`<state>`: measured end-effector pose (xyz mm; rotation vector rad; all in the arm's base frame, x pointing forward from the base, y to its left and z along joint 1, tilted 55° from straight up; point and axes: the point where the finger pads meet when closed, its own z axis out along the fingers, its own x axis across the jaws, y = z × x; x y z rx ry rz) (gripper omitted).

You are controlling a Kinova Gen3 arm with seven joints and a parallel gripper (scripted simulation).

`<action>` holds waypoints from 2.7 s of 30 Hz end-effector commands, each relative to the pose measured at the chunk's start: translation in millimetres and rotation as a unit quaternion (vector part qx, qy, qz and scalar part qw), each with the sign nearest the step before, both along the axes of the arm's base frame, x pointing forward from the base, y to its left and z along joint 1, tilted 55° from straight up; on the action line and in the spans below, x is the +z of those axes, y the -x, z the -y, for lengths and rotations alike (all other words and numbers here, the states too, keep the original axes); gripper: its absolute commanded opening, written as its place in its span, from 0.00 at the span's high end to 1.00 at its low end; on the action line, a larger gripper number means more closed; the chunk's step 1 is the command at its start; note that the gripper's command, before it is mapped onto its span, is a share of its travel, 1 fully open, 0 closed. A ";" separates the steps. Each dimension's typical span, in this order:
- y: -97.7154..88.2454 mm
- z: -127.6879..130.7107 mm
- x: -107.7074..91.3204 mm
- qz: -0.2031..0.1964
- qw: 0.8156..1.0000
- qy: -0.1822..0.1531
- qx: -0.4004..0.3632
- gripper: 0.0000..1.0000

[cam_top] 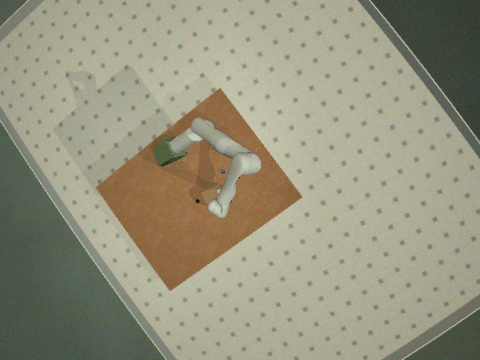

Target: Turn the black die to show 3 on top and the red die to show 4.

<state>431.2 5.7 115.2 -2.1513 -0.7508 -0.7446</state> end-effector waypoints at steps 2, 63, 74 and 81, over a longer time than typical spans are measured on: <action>-4.6 -7.7 18.9 0.009 1.000 0.009 0.005 0.00; 18.7 -19.1 23.0 0.009 1.000 0.009 0.005 0.00; 83.7 -34.3 12.3 0.009 1.000 0.009 0.005 0.00; 97.4 -37.5 10.1 0.009 1.000 0.009 0.005 0.00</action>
